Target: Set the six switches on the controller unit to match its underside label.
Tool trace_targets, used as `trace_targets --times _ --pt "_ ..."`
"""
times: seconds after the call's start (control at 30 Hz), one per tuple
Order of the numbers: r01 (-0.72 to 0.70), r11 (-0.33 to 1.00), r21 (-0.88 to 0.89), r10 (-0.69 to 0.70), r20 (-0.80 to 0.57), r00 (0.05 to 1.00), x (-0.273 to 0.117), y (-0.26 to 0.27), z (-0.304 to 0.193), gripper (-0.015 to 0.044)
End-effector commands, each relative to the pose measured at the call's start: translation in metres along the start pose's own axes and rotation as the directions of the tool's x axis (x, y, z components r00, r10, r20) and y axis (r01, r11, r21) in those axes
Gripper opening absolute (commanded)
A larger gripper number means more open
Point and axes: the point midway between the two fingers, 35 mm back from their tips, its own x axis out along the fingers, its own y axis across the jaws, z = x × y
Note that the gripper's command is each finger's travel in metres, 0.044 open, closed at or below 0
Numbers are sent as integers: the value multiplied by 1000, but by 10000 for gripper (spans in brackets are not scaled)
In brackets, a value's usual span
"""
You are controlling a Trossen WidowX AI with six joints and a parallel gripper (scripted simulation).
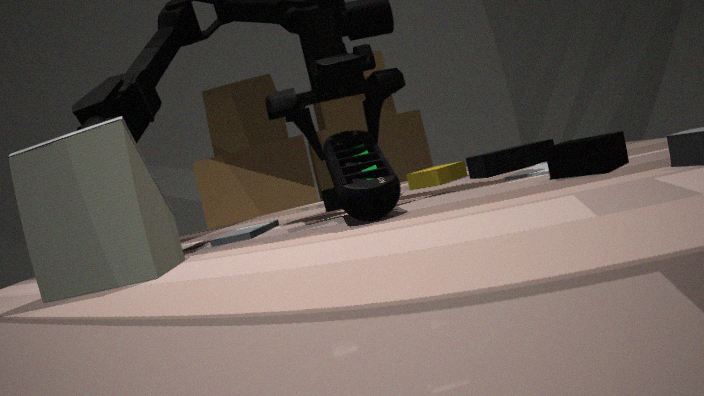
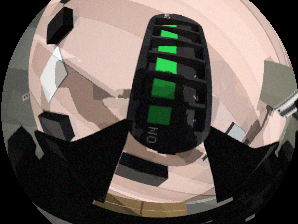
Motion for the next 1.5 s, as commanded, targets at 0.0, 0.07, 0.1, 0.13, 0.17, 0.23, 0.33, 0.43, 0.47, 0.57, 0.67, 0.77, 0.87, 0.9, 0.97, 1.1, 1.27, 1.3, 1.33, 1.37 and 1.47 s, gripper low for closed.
trace_targets --times 0.0,0.07,0.1,0.13,0.17,0.23,0.33,0.43,0.47,0.57,0.67,0.77,0.87,0.9,0.97,1.1,1.27,1.3,1.33,1.37,1.47 --pt "9 1000 12 -9 12 1000 4 -4 2 338" --pt "9 1000 12 -9 12 1000 5 -4 1 338" --pt "9 1000 12 -9 12 1000 6 -4 1 338" --pt "9 1000 12 -9 12 1000 7 -4 1 338" --pt "9 1000 12 -9 12 1000 7 -4 0 338" --pt "9 1000 12 -9 12 1000 8 -4 -1 338" --pt "9 1000 12 -9 12 1000 10 -4 -2 338" --pt "9 1000 12 -9 12 1000 12 -4 -3 338" --pt "9 1000 12 -9 12 1000 13 -4 -4 338" --pt "9 1000 12 -9 12 1000 15 -4 -5 338" --pt "9 1000 12 -9 11 1000 17 -4 -6 338" --pt "9 1000 12 -9 11 1000 19 -4 -8 338" --pt "9 1000 12 -9 11 1000 21 -4 -9 338" --pt "9 1000 12 -9 11 1000 21 -4 -9 338" --pt "9 1000 12 -9 11 1000 23 -4 -10 338" --pt "9 1000 12 -9 11 1000 26 -4 -11 338" --pt "9 1000 12 -9 11 1000 29 -4 -13 338" --pt "9 1000 12 -9 11 1000 30 -4 -13 338" --pt "9 1000 12 -9 11 1000 30 -4 -14 338" --pt "9 1000 12 -9 10 1000 31 -4 -14 338" --pt "9 1000 12 -9 10 1000 33 -4 -15 338"
